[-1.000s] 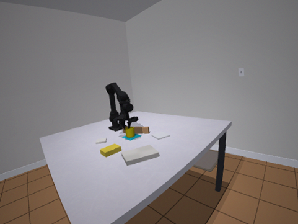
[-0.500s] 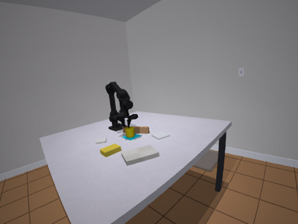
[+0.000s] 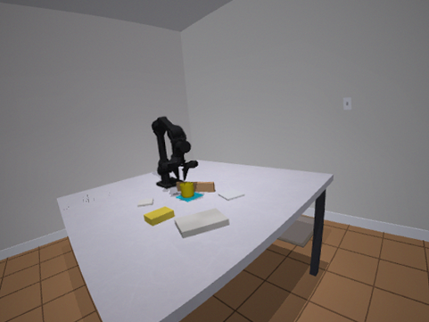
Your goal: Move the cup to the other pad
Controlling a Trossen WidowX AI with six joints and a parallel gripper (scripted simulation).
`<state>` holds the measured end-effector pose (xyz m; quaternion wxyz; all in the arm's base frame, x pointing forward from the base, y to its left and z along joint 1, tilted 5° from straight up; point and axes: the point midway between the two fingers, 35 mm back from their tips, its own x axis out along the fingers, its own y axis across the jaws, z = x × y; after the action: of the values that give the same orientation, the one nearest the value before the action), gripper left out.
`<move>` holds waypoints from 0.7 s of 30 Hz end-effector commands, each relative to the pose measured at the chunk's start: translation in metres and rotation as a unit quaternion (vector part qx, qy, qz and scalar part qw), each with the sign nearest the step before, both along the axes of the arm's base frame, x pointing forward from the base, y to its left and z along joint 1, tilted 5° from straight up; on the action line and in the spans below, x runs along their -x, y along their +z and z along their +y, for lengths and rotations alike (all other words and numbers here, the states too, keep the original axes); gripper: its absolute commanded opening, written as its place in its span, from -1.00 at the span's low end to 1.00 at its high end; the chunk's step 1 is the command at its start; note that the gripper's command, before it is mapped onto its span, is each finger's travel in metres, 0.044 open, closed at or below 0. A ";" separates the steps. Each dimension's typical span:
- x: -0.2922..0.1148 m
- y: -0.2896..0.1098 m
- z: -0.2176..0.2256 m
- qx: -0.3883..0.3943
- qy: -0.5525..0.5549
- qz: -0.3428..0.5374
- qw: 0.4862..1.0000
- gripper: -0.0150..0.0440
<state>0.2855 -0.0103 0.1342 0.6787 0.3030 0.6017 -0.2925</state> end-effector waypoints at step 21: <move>0.002 0.035 0.001 -0.001 0.002 0.000 1.000 1.00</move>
<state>0.2847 -0.0099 0.1582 0.6783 0.3023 0.6025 -0.2924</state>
